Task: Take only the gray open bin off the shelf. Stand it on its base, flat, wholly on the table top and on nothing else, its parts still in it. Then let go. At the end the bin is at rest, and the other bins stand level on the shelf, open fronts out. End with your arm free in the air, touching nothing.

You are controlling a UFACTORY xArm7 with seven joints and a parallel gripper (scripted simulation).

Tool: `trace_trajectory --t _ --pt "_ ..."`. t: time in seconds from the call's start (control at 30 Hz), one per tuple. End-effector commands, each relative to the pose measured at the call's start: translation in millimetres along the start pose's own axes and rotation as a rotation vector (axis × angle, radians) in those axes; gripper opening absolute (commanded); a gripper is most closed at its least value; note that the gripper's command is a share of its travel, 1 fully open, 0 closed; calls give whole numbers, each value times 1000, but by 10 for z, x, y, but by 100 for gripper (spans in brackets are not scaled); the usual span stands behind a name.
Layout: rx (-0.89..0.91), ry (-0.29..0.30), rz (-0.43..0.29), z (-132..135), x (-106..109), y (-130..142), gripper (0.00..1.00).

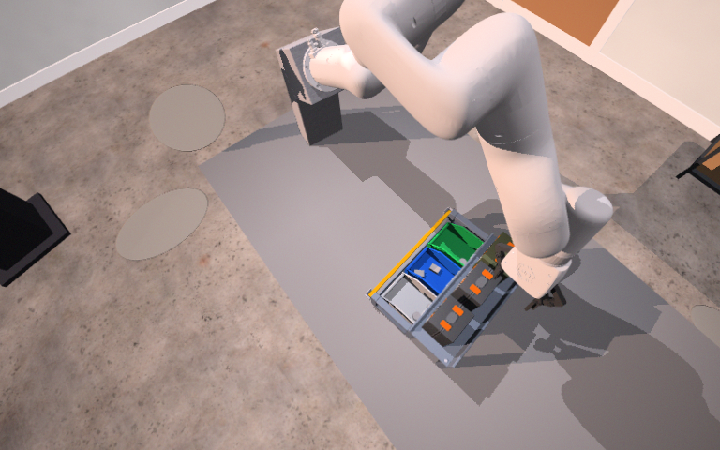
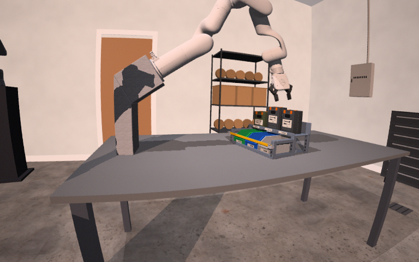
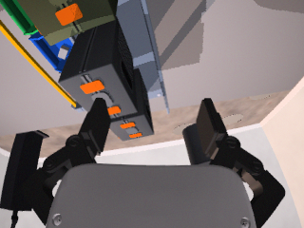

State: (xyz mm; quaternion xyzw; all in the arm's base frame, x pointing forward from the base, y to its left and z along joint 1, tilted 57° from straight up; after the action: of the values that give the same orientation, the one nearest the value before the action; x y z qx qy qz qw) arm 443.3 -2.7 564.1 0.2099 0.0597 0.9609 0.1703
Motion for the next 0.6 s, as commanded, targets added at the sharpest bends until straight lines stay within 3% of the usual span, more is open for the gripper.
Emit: trace_trajectory --t 0.0,0.57 --pt "-1 4 1 16 15 1 100" --pt "-1 4 1 27 88 18 100"
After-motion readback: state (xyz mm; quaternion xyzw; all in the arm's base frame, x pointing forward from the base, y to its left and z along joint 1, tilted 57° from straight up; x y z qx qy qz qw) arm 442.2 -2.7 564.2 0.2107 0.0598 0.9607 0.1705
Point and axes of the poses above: the point where the finger pads meet when closed, its own x axis back along the fingers, its own z axis across the jaws, y = z × x, the point moved 5 cm from there along x, back along the fingers, and after that the axes turned 3 degrees about x, right-handed, at the moved point
